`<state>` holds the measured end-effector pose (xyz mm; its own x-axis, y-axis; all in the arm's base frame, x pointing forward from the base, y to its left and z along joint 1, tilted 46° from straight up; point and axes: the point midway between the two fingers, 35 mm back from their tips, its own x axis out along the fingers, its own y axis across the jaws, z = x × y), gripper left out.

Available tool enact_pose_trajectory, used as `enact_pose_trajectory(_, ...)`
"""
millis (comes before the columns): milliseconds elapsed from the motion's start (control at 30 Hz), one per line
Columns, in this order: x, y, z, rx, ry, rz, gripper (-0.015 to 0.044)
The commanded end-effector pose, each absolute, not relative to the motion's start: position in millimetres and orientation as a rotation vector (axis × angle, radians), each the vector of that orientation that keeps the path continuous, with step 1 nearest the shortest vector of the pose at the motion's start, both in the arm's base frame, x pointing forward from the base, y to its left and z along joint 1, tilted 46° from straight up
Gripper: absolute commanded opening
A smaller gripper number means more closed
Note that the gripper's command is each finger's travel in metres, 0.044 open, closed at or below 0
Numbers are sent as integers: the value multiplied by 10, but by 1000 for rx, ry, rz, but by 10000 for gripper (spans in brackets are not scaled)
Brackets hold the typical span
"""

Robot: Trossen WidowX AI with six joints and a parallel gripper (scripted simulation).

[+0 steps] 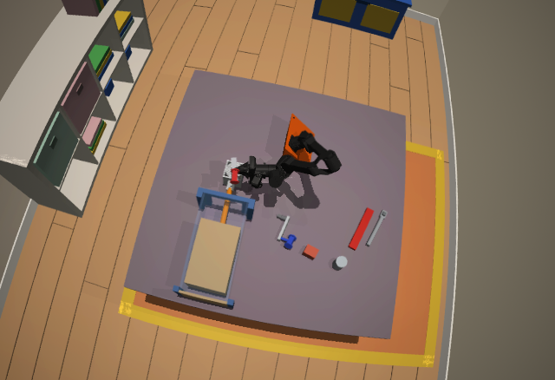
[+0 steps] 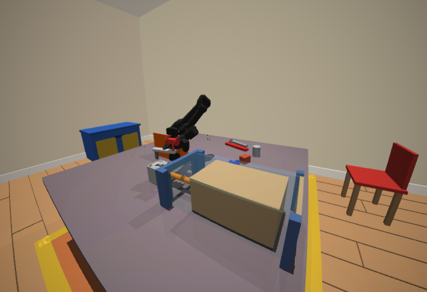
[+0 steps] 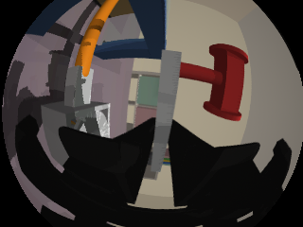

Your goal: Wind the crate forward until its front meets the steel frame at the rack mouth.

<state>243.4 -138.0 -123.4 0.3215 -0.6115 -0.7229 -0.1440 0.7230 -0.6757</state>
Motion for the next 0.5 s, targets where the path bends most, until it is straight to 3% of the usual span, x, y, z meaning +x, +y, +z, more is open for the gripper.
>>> enact_pose_trajectory(0, 2531, -1411, -1136, -743, 1222, -378, 0)
enact_pose_trajectory(467, 2600, -1454, -1288, -700, 1381, -456, 0)
